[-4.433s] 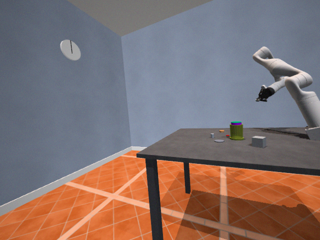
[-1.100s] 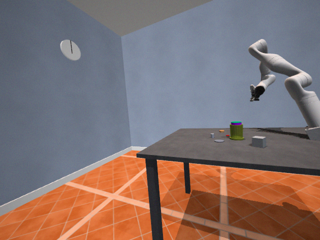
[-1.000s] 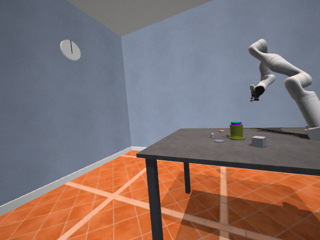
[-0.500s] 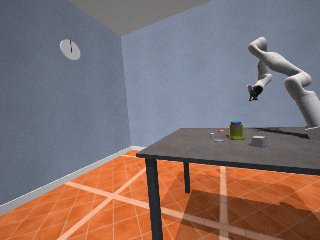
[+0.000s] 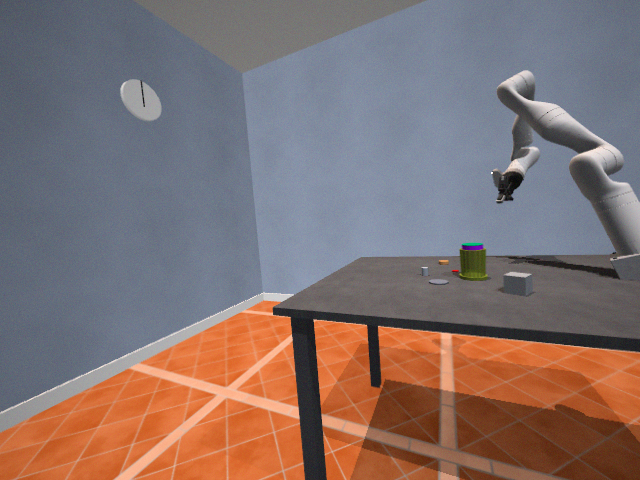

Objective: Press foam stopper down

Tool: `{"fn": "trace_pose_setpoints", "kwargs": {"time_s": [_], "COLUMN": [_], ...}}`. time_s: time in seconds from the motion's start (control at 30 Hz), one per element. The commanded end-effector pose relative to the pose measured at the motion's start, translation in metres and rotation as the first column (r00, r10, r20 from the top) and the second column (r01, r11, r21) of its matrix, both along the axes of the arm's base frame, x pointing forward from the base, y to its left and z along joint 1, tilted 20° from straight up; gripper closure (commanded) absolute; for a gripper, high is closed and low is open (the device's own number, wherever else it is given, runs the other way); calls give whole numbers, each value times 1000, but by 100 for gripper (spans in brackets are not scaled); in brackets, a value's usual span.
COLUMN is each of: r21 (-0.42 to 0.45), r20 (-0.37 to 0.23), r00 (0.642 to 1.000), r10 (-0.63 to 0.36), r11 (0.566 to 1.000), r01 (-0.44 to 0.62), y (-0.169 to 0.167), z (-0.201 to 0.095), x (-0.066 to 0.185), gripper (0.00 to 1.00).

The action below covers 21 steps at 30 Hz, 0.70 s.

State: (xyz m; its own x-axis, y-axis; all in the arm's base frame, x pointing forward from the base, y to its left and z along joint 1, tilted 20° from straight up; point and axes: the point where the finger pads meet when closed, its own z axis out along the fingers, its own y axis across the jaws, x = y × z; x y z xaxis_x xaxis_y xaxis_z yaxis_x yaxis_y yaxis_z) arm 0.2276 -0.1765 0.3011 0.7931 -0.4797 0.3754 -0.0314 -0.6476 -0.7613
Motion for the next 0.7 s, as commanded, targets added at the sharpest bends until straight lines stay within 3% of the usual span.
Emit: {"fn": "trace_pose_setpoints", "kwargs": {"time_s": [0.0, 0.67], "r21": [-9, -45], "r20": [3, -37], "r00": [1000, 999], "r10": [8, 30], "r11": [1000, 999], "r01": [-8, -31], "y": [2, 12], "z": [2, 3], "x": [2, 10], "gripper": [100, 100]}}
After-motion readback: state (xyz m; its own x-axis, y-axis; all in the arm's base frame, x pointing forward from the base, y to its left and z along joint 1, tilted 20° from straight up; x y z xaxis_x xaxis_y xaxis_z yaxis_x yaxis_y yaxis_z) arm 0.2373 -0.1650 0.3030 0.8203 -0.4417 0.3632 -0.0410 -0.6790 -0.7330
